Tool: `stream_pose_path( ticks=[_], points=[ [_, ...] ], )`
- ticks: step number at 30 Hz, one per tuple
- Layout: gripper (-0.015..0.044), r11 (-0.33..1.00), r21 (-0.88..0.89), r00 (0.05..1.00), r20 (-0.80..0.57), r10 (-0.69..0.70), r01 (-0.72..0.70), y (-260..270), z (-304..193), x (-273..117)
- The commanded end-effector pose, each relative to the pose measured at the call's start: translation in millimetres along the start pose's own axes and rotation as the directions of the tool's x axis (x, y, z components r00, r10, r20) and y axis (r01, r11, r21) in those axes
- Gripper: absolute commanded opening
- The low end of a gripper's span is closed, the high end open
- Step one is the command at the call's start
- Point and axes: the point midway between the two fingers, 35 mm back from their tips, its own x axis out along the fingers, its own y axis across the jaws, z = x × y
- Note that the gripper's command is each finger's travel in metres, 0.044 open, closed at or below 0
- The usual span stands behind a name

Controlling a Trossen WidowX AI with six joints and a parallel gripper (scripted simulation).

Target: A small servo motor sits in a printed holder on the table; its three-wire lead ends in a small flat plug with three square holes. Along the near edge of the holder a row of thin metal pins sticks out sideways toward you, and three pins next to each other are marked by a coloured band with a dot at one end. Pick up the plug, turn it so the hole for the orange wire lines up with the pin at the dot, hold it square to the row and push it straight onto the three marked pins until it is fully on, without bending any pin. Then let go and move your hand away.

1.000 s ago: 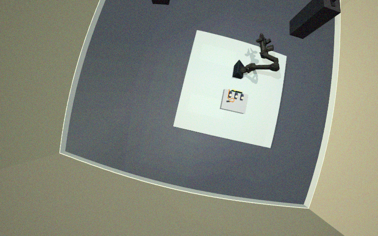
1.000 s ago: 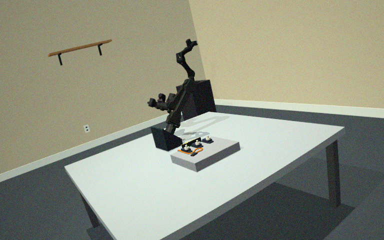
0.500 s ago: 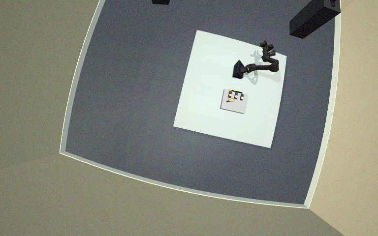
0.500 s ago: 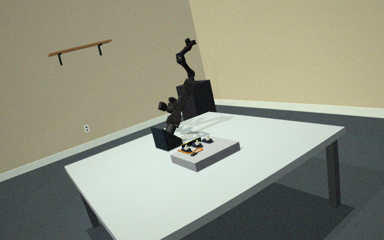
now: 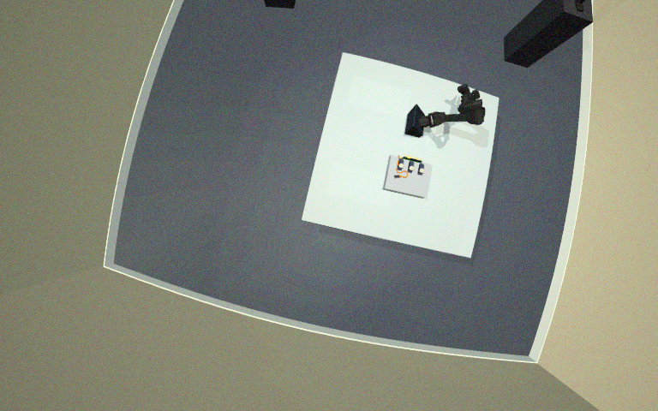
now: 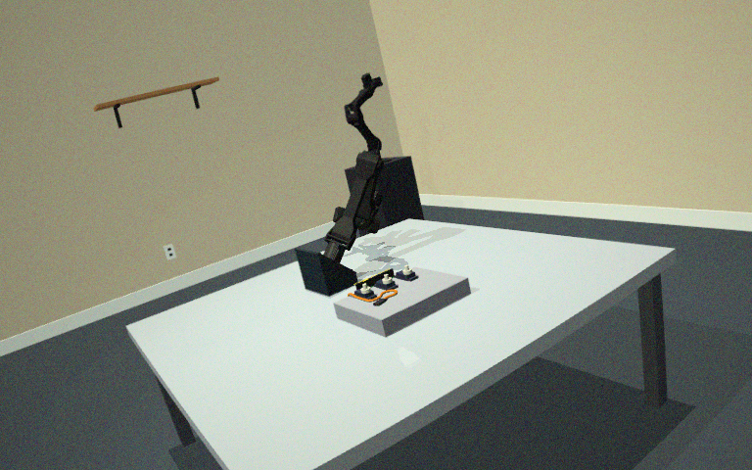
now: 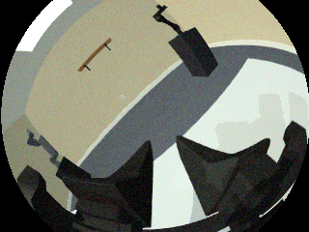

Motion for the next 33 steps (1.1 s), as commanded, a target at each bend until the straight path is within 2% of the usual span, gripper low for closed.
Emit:
stream_pose_path(
  ticks=[1, 8, 16, 23, 33],
  points=[
    [0.0115, 0.995, 0.006, 0.995, -0.012, -0.102, 0.102, -31, 0, -13],
    [0.0115, 0.976, 0.005, 0.975, -0.024, -0.220, 0.220, -64, -2, -32],
    [0.0115, 0.915, 0.006, 0.914, -0.053, -0.402, 0.402, -116, -6, -71],
    [0.0115, 0.830, -0.013, 0.828, -0.075, -0.556, 0.557, -155, -7, -112],
    [0.0115, 0.658, -0.028, 0.652, -0.108, -0.751, 0.753, -199, -8, -183]
  ],
)
